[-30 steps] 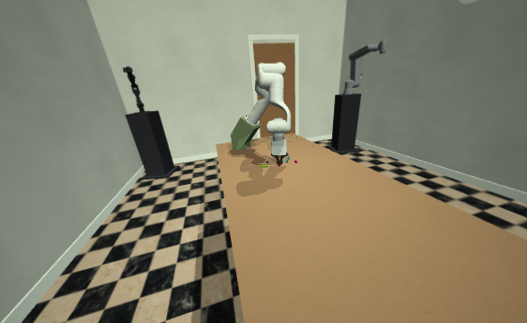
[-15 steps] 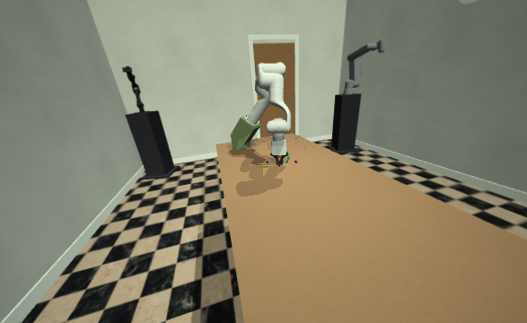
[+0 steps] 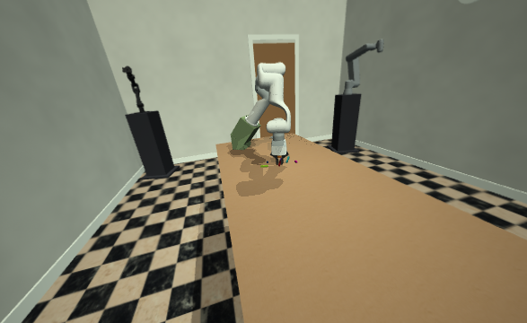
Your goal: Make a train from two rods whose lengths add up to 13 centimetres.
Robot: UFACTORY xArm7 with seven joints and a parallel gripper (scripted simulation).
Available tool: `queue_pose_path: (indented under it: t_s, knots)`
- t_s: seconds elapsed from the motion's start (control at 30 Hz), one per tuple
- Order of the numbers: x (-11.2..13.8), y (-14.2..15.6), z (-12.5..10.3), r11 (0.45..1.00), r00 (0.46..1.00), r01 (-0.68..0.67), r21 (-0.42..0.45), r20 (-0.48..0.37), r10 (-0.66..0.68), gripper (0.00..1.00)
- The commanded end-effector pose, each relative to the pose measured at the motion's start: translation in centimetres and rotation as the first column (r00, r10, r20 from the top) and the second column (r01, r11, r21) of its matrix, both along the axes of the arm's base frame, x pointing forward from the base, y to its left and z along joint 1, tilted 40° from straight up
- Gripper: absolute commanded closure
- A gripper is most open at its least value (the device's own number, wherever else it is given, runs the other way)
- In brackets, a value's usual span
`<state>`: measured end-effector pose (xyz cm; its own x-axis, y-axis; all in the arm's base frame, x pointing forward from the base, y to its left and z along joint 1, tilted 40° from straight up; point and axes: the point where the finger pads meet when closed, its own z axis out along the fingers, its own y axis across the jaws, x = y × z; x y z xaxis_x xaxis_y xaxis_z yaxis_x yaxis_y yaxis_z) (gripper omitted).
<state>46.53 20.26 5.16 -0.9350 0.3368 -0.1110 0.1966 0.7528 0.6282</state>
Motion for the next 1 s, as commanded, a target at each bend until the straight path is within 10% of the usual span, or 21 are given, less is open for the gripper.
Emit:
queue_pose_path:
  t_s: [0.0, 0.93, 0.97]
  knots:
    - [0.0, -0.4, 0.4, 1.000, 1.000, 0.002, -0.001, 0.002, -0.002, 0.76]
    - [-2.6, -5.1, 7.0, 1.000, 1.000, 0.002, -0.001, 0.002, -0.002, 0.76]
    - [-2.6, -5.1, 7.0, 1.000, 1.000, 0.002, -0.001, 0.002, -0.002, 0.00]
